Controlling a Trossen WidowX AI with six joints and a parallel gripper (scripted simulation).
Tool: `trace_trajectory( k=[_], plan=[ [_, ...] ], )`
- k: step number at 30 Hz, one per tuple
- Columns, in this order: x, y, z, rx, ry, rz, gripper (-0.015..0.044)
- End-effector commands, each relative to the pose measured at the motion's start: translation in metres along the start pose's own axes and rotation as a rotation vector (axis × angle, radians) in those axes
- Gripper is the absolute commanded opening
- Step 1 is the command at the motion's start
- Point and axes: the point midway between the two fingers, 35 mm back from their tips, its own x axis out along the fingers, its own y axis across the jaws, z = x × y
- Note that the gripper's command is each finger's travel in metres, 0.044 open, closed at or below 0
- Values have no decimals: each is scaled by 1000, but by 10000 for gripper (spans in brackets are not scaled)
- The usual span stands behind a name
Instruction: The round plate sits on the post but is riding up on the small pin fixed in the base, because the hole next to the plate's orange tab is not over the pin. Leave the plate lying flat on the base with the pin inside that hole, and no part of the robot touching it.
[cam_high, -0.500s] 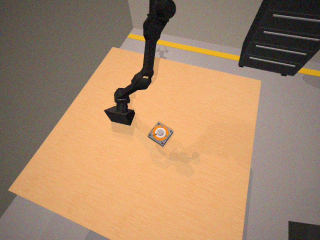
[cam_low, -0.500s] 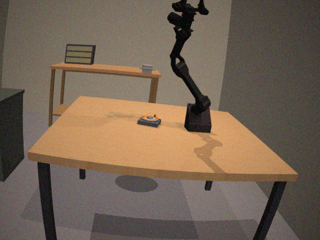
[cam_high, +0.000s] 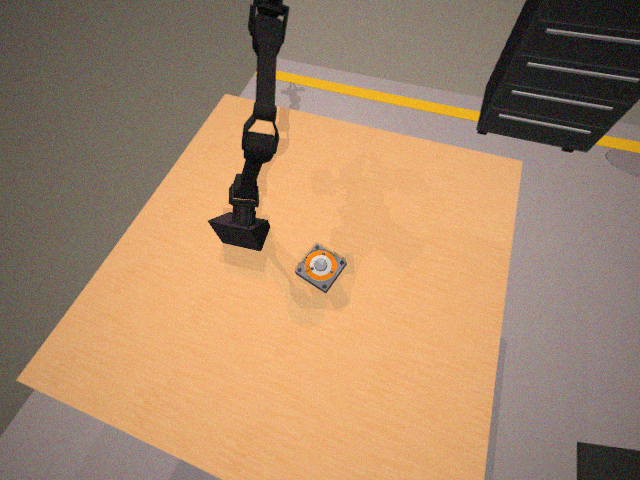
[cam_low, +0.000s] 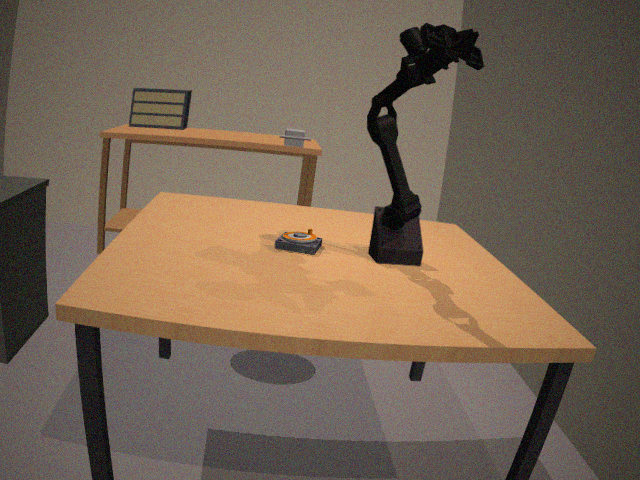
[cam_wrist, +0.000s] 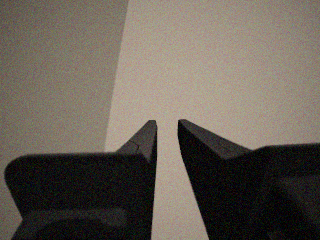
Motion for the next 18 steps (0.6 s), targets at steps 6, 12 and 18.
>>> trace_trajectory(
  k=[6, 12, 18],
  plan=[
    [27, 61, -145, -166, 398, 60, 0],
    [14, 64, -234, -293, 637, 79, 0],
    [-30, 37, -342, -393, 951, 75, 0]
  ],
)
